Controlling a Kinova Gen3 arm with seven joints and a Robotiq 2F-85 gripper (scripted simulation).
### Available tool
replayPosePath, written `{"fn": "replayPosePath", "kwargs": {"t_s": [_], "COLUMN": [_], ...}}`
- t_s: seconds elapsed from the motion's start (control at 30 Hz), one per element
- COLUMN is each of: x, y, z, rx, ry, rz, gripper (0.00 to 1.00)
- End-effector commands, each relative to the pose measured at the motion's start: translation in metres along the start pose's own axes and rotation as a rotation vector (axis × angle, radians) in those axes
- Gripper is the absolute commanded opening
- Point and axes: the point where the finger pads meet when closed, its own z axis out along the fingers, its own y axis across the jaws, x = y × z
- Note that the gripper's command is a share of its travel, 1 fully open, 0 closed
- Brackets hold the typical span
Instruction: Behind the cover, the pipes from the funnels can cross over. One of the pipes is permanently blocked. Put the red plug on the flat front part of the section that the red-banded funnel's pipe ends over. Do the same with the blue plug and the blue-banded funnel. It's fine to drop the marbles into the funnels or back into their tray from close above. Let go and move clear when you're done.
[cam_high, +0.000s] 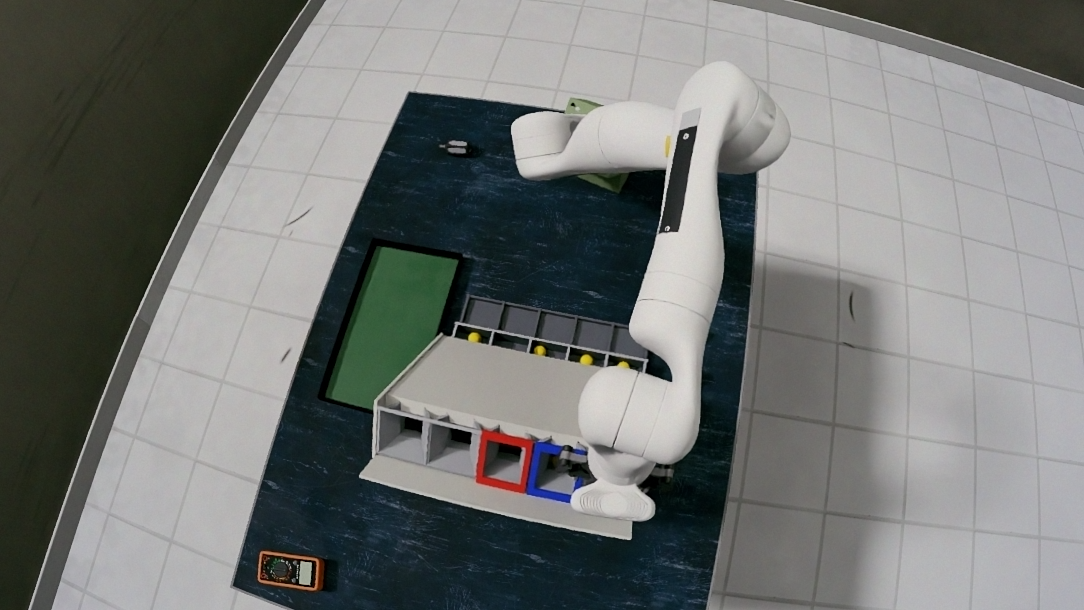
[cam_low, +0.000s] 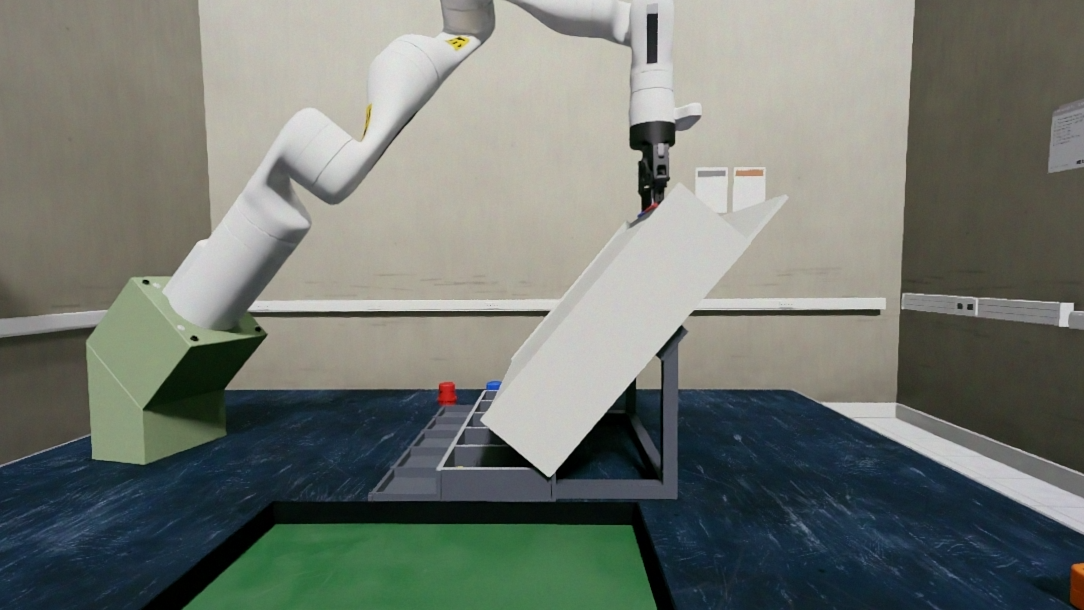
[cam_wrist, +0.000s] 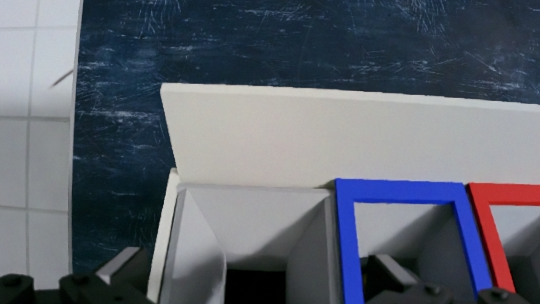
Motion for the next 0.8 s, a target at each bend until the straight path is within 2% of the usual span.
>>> {"fn": "replayPosePath", "kwargs": {"t_s": [0.0, 0.47, 0.5, 0.63, 0.77], "x": [0.001, 0.001, -0.069, -0.08, -0.119], "y": [0.0, 0.0, -0.001, -0.001, -0.002], "z": [-0.027, -0.027, -0.029, -0.03, -0.03], "rx": [-0.001, -0.001, -0.001, -0.001, -0.001], "ry": [0.002, 0.002, 0.002, 0.002, 0.002], "rz": [0.0, 0.0, 0.0, 0.0, 0.0], "gripper": [1.0, 1.0, 1.0, 1.0, 1.0]}}
